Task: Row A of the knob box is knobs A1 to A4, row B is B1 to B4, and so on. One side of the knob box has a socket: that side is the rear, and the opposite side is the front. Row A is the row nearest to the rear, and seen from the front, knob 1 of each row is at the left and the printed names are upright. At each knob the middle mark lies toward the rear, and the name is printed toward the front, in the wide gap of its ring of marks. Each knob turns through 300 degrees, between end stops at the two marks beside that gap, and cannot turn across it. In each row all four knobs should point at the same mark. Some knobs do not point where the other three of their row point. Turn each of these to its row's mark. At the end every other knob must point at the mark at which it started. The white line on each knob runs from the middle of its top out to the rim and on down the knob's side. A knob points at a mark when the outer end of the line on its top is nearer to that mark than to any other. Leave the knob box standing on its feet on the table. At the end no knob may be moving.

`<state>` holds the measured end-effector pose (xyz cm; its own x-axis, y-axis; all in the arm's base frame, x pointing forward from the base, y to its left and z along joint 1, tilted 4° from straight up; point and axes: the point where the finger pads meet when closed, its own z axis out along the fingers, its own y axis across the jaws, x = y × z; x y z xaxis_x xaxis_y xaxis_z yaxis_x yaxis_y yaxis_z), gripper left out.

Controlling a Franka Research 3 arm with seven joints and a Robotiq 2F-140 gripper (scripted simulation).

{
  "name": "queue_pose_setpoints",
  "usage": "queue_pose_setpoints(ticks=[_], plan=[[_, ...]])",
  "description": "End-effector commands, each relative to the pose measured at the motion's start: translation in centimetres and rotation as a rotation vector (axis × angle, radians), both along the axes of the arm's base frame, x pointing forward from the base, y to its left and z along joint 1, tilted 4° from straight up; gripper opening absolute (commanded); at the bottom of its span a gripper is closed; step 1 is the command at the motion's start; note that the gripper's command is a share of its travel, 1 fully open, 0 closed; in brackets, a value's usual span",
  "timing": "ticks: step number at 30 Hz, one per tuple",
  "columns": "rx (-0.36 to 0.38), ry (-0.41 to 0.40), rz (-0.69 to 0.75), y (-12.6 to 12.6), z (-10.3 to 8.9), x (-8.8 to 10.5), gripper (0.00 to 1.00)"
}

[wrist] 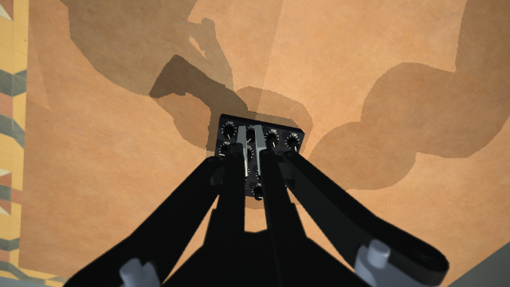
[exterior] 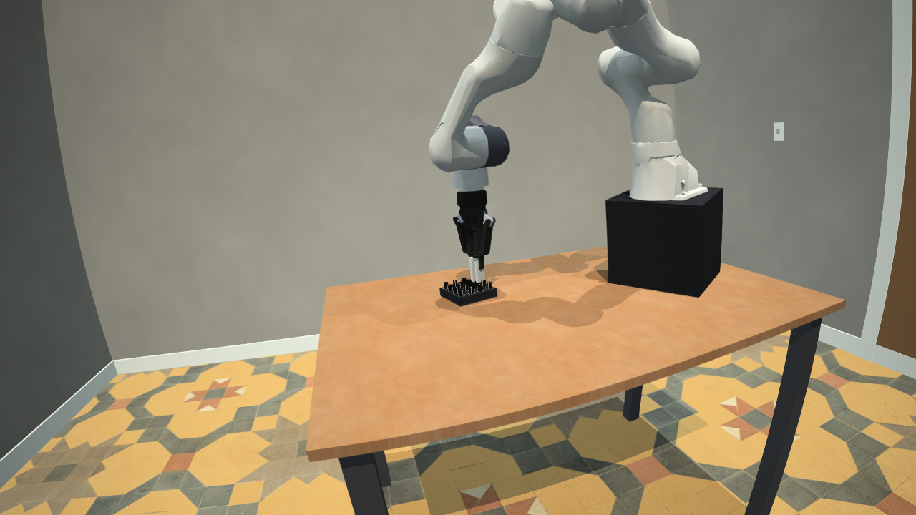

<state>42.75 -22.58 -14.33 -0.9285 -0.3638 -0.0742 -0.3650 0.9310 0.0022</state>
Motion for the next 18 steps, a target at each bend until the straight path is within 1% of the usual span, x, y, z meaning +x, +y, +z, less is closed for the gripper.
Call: queue_pose_setpoints(ticks=[1, 10, 18], plan=[[-0.002, -0.001, 0.004, -0.06, -0.08, 0.0, 0.05], [-0.004, -0.002, 0.038, -0.06, -0.08, 0.0, 0.05], [-0.011, -0.005, 0.141, -0.06, -0.08, 0.0, 0.05]])
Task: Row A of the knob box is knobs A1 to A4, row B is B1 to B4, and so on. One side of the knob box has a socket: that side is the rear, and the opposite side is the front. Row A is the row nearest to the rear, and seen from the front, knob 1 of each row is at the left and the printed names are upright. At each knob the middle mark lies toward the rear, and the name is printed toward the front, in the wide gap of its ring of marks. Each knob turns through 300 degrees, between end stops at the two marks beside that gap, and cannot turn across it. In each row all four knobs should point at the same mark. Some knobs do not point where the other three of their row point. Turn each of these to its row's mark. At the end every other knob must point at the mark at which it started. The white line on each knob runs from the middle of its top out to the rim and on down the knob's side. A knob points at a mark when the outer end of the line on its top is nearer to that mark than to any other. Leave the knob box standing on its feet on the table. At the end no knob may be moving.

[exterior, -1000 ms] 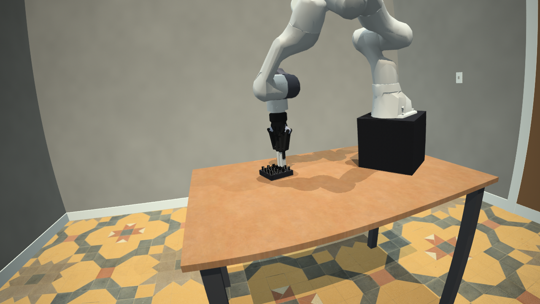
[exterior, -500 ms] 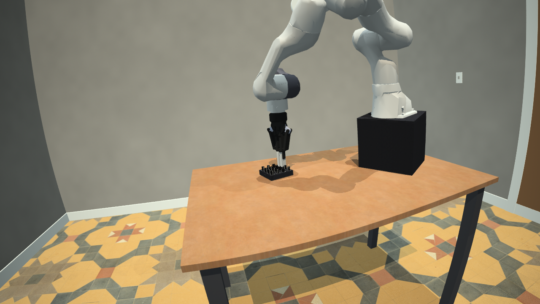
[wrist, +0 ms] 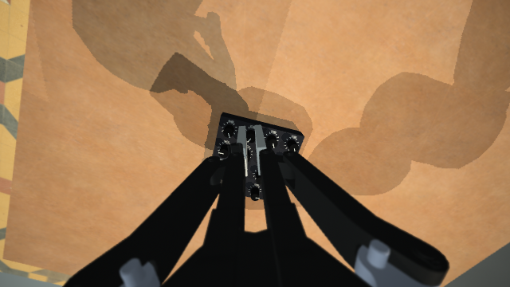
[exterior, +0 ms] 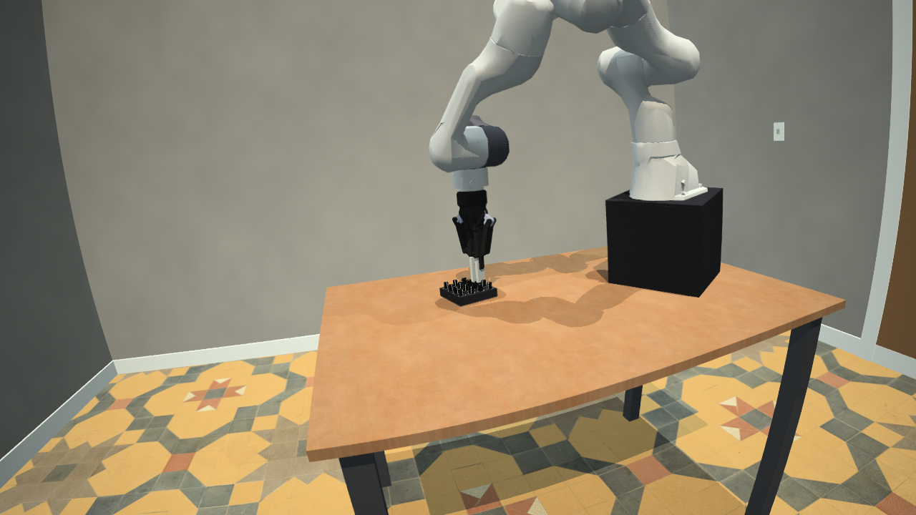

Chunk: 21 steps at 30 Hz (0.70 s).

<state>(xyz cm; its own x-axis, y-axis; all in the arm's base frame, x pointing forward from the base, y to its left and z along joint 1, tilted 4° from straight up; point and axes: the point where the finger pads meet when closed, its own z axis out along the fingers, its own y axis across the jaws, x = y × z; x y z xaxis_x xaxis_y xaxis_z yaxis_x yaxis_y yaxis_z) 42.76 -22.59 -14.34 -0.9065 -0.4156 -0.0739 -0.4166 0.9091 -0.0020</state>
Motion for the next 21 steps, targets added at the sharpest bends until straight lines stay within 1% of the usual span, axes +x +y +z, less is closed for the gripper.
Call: queue_pose_setpoints(ticks=[1, 4, 10, 19, 21], plan=[[-0.008, -0.004, 0.103, -0.06, -0.07, -0.01, 0.05], [-0.01, -0.005, 0.122, -0.06, -0.07, -0.01, 0.05], [-0.019, -0.008, 0.253, -0.06, -0.07, -0.01, 0.05], [-0.028, -0.012, 0.386, -0.06, -0.07, -0.01, 0.05], [-0.028, -0.012, 0.386, -0.06, -0.07, -0.01, 0.05]])
